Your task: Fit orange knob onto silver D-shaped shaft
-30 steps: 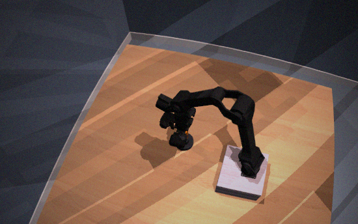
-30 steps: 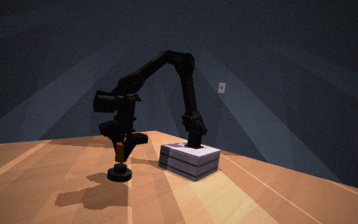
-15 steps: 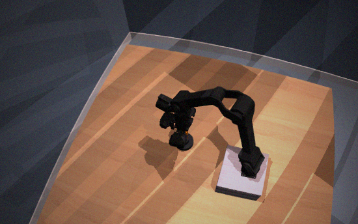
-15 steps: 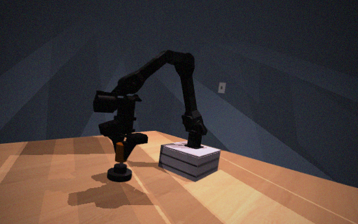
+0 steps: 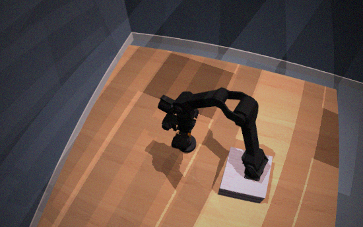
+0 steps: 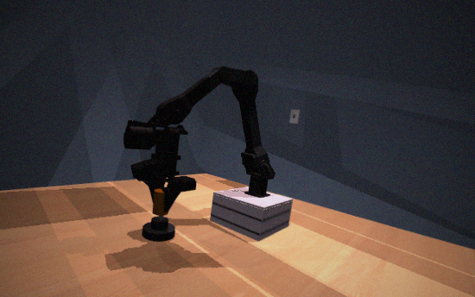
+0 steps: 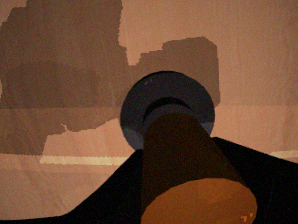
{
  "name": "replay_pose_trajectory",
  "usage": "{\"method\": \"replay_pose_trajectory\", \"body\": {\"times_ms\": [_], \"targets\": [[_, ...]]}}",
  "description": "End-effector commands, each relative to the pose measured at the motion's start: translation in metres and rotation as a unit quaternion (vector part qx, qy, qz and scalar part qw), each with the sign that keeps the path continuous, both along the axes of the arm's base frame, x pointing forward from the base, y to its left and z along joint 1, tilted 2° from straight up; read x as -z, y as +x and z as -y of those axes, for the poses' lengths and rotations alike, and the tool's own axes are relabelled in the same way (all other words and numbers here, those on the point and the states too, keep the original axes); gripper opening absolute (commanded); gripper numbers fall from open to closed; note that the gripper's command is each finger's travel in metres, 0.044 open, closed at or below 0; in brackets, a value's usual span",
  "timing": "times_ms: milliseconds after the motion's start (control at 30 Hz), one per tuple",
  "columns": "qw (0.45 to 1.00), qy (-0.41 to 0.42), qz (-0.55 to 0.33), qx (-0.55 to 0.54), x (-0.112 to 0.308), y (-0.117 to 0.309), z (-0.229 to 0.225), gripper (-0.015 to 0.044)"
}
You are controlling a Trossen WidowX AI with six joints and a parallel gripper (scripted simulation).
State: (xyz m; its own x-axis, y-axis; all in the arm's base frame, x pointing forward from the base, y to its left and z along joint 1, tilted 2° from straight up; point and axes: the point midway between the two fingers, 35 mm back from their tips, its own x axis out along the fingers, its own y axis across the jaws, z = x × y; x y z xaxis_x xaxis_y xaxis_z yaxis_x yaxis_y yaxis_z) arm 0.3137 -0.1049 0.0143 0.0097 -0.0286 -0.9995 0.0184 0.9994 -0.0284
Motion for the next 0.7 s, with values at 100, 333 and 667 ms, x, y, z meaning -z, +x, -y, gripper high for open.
{"method": "replay_pose_trajectory", "body": {"times_ms": [100,333,667], "targets": [[1.000,-0.003,0.002,0.000,-0.0058,-0.0006,0.0003,0.0000],[1.000,-0.003,0.001,-0.027,-0.0043,-0.0028,-0.0008,0.0000],[1.000,-0.003,0.001,-0.027,-0.0004,-0.0011,0.0000,0.0000]]}}
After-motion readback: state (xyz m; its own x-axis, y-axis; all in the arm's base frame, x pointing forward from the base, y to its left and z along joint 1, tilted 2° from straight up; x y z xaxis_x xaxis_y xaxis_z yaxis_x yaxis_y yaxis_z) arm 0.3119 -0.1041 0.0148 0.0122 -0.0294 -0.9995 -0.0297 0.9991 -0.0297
